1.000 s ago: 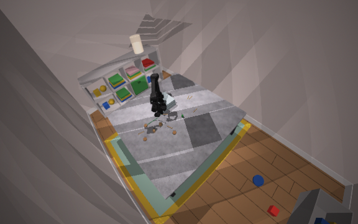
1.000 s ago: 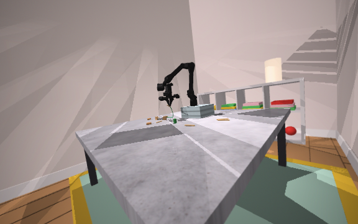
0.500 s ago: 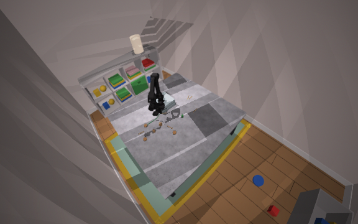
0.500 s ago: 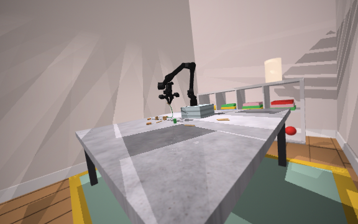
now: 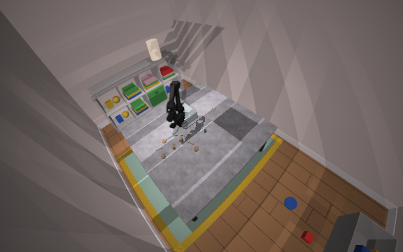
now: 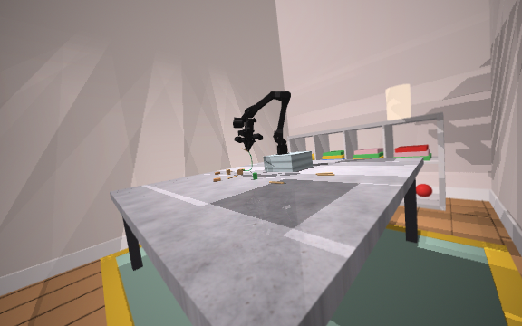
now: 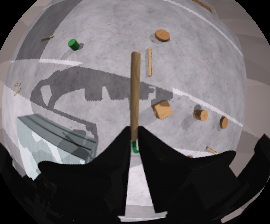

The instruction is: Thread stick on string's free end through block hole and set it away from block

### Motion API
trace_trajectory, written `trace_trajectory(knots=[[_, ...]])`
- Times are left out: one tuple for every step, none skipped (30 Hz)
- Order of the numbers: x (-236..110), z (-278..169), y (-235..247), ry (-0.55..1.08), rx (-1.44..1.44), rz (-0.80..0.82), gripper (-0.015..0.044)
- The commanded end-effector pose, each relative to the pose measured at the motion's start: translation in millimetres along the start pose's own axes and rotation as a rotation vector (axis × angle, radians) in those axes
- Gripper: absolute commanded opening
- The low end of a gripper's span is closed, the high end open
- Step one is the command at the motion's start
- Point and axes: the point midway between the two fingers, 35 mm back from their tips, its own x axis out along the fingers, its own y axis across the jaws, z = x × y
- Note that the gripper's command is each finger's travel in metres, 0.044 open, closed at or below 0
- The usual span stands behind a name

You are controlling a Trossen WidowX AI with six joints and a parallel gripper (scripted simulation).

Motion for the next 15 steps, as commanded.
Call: trace_trajectory(knots=[[1.3,-4.0,3.3,0.003,0.076,-0.019,0.0000],[1.3,-4.0,3.3,0.003,0.076,-0.019,0.0000],[1.3,-4.0,3.3,0.003,0.076,-0.019,0.0000],[1.3,-4.0,3.3,0.003,0.076,-0.019,0.0000],[1.3,-4.0,3.3,0.003,0.076,-0.019,0.0000],[1.3,-4.0,3.3,0.003,0.076,-0.019,0.0000],[1.2,-4.2,3.4,0.004,0.081,-0.020,0.0000],[1.1,-4.6,3.9,0.005,0.096,-0.025,0.0000],[0.8,-5.2,4.6,0.006,0.121,-0.033,0.0000],[0.4,-6.0,5.4,0.008,0.151,-0.042,0.0000],[0.1,-6.8,6.2,0.009,0.181,-0.052,0.0000],[-0.2,-7.6,7.0,0.009,0.212,-0.062,0.0000],[-0.5,-8.4,7.8,0.010,0.242,-0.071,0.0000],[-0.7,-9.3,8.6,0.010,0.272,-0.081,0.0000],[-1.0,-10.1,9.4,0.009,0.303,-0.091,0.0000]])
